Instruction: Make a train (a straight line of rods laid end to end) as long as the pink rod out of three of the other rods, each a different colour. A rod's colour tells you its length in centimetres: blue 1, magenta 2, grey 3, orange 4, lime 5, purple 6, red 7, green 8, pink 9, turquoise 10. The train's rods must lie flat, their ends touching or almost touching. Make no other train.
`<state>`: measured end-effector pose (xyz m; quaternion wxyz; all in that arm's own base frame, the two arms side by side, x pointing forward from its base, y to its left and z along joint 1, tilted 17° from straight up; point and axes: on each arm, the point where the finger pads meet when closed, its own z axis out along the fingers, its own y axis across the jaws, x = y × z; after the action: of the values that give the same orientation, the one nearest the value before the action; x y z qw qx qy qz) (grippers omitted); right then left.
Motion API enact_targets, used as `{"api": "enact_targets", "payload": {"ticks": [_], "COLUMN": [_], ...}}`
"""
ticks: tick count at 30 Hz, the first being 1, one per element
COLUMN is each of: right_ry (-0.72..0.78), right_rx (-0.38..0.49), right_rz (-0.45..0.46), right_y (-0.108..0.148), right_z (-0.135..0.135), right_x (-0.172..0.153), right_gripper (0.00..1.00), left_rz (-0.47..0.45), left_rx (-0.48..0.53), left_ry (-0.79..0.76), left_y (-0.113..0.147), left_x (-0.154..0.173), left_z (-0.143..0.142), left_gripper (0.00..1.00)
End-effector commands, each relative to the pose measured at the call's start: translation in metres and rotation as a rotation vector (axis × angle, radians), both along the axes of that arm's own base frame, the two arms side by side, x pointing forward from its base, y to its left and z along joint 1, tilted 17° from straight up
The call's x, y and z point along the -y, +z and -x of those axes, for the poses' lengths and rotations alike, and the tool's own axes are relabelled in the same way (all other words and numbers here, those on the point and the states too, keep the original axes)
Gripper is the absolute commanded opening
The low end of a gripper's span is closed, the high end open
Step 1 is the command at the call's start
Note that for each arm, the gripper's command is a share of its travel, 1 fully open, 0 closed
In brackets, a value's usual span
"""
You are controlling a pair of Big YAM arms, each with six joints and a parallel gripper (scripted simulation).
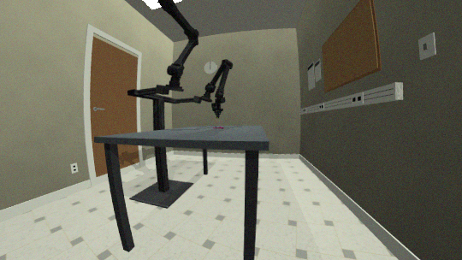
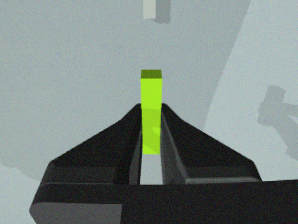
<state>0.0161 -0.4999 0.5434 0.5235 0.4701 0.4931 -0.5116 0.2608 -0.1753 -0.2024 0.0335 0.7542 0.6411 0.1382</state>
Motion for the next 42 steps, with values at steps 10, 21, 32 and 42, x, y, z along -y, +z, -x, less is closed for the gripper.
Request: {"api": "enact_targets", "payload": {"ticks": [10, 21, 32, 42], "right_ry": [-0.023, -0.023, -0.023, -0.023], "right_rx": [0.014, 0.014, 0.014, 0.014], "right_rz": [0.061, 0.061, 0.061, 0.061], "right_y": [0.023, 0.023, 0.023, 0.023], "right_z": [0.011, 0.011, 0.011, 0.011], "right_x": [-0.009, -0.009, -0.009, -0.009], "right_gripper": [1.0, 1.0, 1.0, 1.0], "left_rz": [0.003, 0.004, 0.01, 0.01], "left_rx": [0.005, 0.004, 0.012, 0.012], "left_ry": [0.002, 0.002, -0.006, -0.006], "left_y": [-0.035, -0.072, -0.077, -0.077], "left_x": [-0.006, -0.011, -0.009, -0.009], "left_z": [-0.012, -0.021, -0.023, -0.023], "left_gripper": [0.04, 0.04, 0.04, 0.04]}}
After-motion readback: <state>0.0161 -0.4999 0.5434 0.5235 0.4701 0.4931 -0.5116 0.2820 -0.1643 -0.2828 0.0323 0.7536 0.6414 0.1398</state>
